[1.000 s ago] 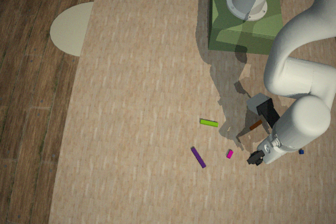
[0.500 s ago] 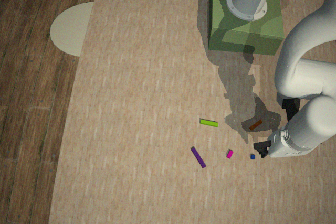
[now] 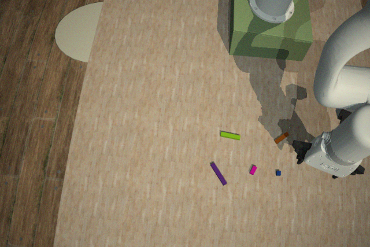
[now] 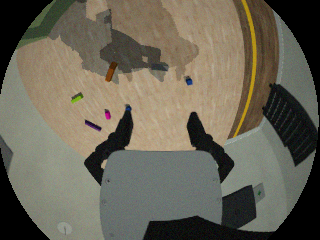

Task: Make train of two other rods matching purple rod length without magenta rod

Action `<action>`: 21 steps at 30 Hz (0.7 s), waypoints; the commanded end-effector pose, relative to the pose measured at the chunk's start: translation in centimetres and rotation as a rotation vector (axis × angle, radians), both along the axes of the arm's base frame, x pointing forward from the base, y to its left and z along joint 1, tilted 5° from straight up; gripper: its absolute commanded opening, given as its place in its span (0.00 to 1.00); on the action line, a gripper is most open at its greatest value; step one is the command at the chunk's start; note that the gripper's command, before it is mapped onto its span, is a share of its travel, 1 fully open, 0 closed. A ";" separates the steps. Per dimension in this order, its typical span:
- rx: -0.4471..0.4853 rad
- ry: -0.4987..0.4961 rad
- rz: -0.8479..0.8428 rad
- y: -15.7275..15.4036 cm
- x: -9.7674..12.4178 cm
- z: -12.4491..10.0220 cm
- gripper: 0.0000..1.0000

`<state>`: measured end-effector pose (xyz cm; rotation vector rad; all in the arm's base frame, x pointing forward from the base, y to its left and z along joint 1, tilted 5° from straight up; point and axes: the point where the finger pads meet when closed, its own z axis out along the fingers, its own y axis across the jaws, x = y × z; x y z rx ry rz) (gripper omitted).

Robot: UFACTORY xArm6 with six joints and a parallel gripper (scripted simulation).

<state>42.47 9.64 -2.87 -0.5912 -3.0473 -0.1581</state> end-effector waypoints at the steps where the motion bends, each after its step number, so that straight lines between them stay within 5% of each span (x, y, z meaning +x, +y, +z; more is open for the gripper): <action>1: -0.031 0.018 -0.163 0.9 0.1 0.2 1.00; 21: -0.038 0.070 -0.725 4.0 -0.5 0.6 1.00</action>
